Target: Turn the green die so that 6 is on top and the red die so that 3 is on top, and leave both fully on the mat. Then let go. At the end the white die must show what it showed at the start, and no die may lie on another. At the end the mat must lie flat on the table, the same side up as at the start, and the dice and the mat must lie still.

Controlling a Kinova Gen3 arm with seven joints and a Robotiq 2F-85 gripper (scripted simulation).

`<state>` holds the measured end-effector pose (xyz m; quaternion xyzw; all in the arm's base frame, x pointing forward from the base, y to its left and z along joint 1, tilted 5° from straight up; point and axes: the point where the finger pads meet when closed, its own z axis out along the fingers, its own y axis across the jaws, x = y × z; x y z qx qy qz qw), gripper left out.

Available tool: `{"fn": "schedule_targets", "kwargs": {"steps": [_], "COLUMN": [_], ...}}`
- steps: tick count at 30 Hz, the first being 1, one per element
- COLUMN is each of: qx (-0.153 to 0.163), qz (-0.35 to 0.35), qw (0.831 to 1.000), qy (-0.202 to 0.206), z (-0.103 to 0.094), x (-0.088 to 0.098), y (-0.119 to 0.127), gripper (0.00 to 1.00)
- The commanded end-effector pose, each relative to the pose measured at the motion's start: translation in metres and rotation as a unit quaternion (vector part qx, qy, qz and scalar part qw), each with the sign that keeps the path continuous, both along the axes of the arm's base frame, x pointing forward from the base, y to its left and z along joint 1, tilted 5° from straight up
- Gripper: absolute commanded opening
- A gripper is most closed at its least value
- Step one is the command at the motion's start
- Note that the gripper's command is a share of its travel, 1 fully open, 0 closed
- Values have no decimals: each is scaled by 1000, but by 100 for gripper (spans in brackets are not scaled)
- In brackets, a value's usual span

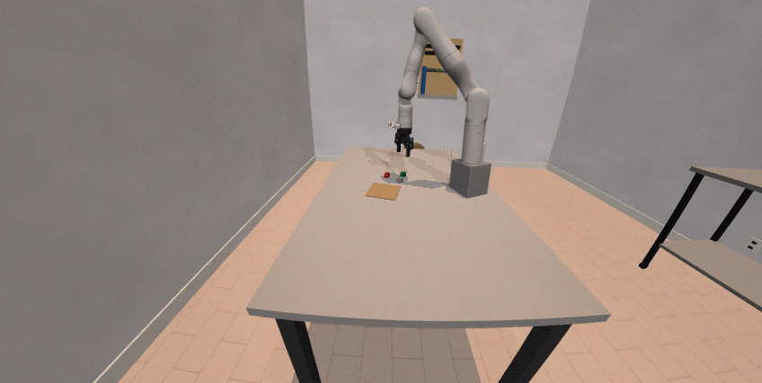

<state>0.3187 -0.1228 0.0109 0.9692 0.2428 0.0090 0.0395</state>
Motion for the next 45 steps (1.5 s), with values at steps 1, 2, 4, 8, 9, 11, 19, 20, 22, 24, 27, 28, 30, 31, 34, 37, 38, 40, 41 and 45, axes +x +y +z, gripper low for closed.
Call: {"fn": "schedule_targets", "kwargs": {"steps": [1, 2, 4, 8, 9, 11, 19, 20, 22, 24, 27, 28, 30, 31, 34, 37, 38, 40, 41, 45], "qx": [4, 6, 10, 16, 16, 17, 18, 17, 17, 16, 16, 16, 15, 15, 15, 15, 15, 15, 15, 15], "qz": [-42, -68, -127, -258, -258, -291, -514, -532, -561, -581, -588, -592, -597, -598, -598, -598, -598, -598, -598, -598], "qw": [999, 998, 992, 966, 966, 956, 857, 846, 826, 813, 808, 804, 801, 800, 800, 800, 800, 800, 800, 800], "qy": [-1, -2, -6, -14, -14, -16, -36, -38, -42, -44, -45, -46, -46, -46, -46, -46, -46, -46, -46, -46], "z": [-3, -5, -8, -14, -14, -16, -26, -27, -28, -29, -30, -30, -30, -30, -30, -30, -30, -30, -30, -30], "x": [-1, -2, -3, -4, -4, -4, -7, -7, -7, -8, -8, -8, -8, -8, -8, -8, -8, -8, -8, -8], "y": [2, 2, 2, 2, 2, 1, -7, -8, -10, -11, -12, -12, -13, -13, -13, -13, -13, -13, -13, -13], "gripper": [100, 100, 100, 100, 100, 100, 100, 100, 100, 100, 100, 100, 100, 100, 41, 41, 41, 41, 41, 41]}}
